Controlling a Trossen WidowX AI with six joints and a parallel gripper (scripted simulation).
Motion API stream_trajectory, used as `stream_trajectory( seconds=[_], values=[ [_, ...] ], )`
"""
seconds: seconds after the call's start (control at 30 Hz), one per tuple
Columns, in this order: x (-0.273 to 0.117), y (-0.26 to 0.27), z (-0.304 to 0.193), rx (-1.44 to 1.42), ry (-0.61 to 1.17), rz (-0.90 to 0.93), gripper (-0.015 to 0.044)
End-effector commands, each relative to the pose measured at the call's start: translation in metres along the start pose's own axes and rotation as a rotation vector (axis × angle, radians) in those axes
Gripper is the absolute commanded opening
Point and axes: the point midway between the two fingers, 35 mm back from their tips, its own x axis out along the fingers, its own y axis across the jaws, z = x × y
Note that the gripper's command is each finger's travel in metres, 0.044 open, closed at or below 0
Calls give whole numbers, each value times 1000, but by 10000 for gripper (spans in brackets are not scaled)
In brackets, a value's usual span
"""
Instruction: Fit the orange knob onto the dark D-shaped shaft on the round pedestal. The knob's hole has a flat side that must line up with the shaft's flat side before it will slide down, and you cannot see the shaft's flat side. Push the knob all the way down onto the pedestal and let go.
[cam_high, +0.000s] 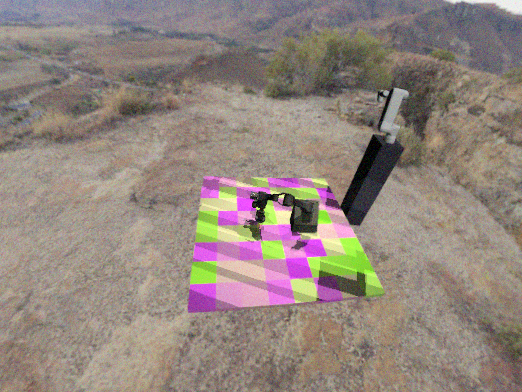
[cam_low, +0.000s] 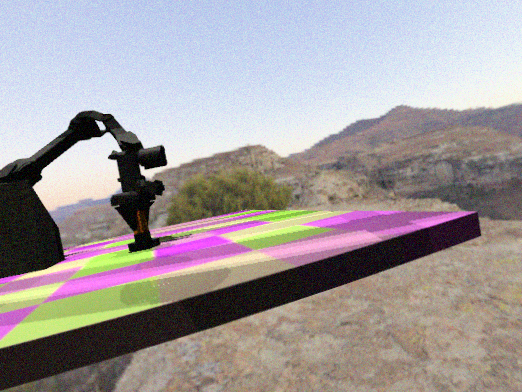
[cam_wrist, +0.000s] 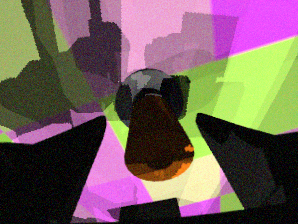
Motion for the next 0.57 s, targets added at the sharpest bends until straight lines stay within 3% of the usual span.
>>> stream_trajectory(
  seconds=[0.0, 0.17, 0.53],
  values=[
    [-12, -1, 2, -1, 0, -3, 440],
    [-93, -1, 1, -1, -1, -5, 440],
    [-96, -2, 3, -1, -1, -4, 440]
  ],
)
